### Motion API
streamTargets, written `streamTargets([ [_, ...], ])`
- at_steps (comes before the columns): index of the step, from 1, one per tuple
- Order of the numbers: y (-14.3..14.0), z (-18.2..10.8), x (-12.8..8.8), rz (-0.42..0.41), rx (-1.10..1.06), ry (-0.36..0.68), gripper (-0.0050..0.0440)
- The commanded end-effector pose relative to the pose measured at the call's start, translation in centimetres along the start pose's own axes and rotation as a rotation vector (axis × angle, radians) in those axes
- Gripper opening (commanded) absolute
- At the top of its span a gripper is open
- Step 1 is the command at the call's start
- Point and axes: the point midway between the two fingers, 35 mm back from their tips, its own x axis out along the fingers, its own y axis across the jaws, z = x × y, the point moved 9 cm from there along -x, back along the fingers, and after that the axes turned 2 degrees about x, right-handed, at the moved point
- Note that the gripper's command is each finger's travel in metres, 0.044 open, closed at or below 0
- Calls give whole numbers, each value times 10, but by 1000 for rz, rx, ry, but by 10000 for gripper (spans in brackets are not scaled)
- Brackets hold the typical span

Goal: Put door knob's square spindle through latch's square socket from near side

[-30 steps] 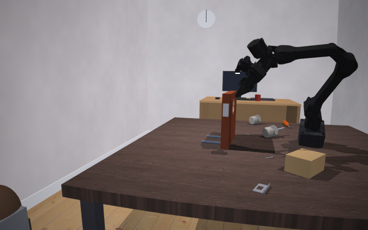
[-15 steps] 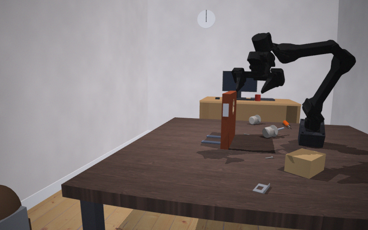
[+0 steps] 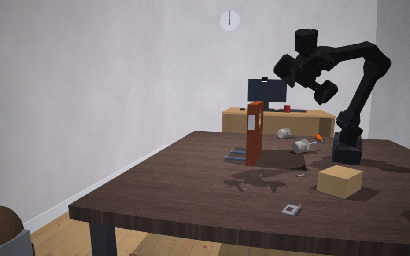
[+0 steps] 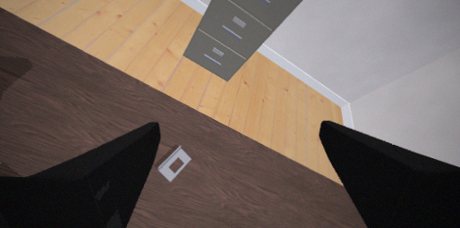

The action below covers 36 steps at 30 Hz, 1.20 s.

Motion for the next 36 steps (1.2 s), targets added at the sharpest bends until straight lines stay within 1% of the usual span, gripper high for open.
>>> streamTargets([
  [1, 0, 24, 22, 73, -239, -81, 440],
  [5, 7, 46, 34, 104, -448, -183, 440],
  [9, 15, 68, 44, 116, -651, -292, 440],
  [11, 15, 68, 44, 116, -651, -292, 440],
  [12, 17, 73, 46, 108, -752, -325, 440],
  [13, 22, 87, 51, 113, -812, -389, 440],
  [18, 33, 114, 58, 81, -1044, -535, 440],
  [22, 43, 135, 61, 34, -1219, -654, 440],
  [26, 52, 156, 62, -33, -1382, -773, 440],
  [28, 52, 156, 62, -33, -1382, -773, 440],
  [29, 55, 161, 62, -73, -1468, -806, 440],
  [30, 60, 173, 61, -105, -1510, -872, 440],
  [36, 74, 202, 56, -269, -1717, -1037, 440],
])
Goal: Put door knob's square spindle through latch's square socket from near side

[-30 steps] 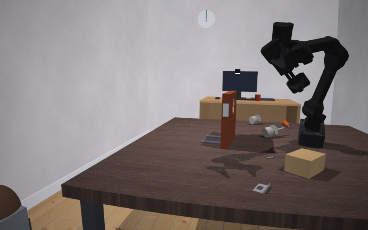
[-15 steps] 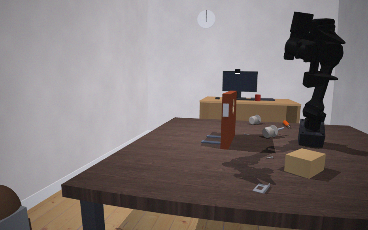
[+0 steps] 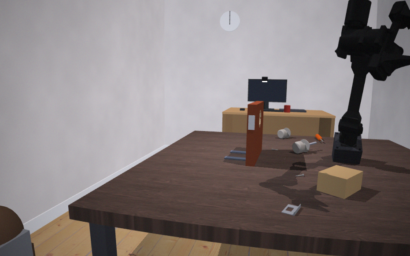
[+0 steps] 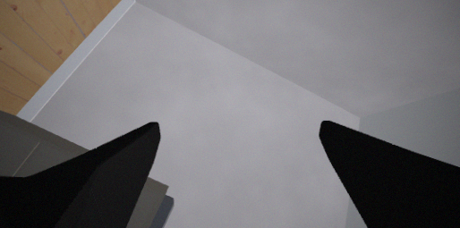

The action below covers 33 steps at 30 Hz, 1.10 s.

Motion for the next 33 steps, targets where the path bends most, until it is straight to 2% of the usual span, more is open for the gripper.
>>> streamTargets([
  [1, -14, 0, 19, -69, -189, -58, 440],
  [6, -33, 5, 31, -173, -399, -84, 440],
  [11, -41, 7, 36, -217, -519, -84, 440],
  [26, -41, 7, 37, -213, -502, -77, 440],
  [29, -39, 5, 39, -178, -412, -40, 440],
  [33, -3, -12, 24, -7, -195, 52, 440],
])
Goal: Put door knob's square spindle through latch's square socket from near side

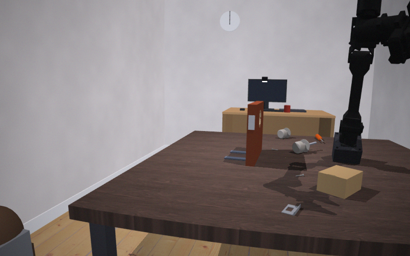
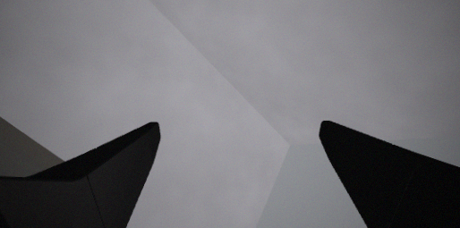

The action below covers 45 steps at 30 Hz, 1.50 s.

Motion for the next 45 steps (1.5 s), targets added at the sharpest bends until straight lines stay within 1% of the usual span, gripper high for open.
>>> streamTargets([
  [1, 42, -1, -16, 165, 215, 69, 440],
  [4, 71, -3, -39, 266, 332, 142, 440],
  [8, 100, -5, -72, 399, 495, 262, 440],
  [10, 100, -5, -72, 399, 495, 262, 440],
  [11, 105, -5, -81, 477, 607, 339, 440],
  [14, 126, -5, -114, 553, 713, 455, 440],
  [20, 150, -2, -179, 681, 910, 724, 440],
  [25, 159, 4, -238, 752, 1059, 991, 440],
  [27, 159, 4, -238, 752, 1059, 991, 440],
  [28, 159, 5, -250, 780, 1135, 1129, 440],
  [31, 158, 13, -294, 783, 1190, 1299, 440],
  [34, 152, 20, -327, 775, 1236, 1481, 440],
  [38, 140, 32, -372, 739, 1280, 1740, 440],
  [42, 121, 48, -416, 666, 1295, 2009, 440],
  [44, 121, 48, -416, 666, 1295, 2009, 440],
  [45, 115, 52, -428, 610, 1299, 2180, 440],
])
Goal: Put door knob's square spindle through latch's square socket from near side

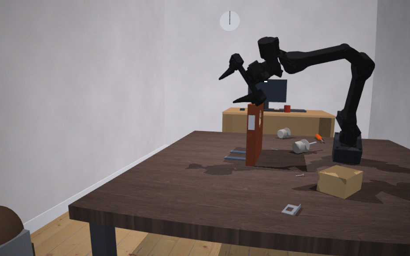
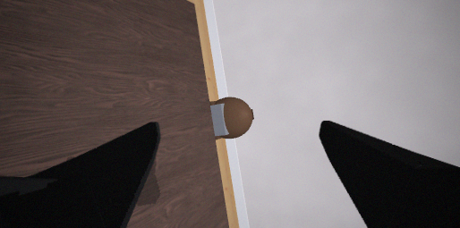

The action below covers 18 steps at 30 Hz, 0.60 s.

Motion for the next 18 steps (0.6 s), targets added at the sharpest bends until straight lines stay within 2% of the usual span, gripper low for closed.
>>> streamTargets([
  [1, -15, -47, -4, -65, 208, 174, 440],
  [9, -45, -132, -52, -306, 549, 428, 440],
  [10, -46, -136, -55, -335, 593, 463, 440],
  [12, -50, -161, -72, -385, 646, 576, 440],
  [14, -53, -178, -88, -409, 653, 683, 440],
  [16, -53, -178, -88, -409, 653, 683, 440],
  [18, -53, -208, -119, -416, 632, 814, 440],
])
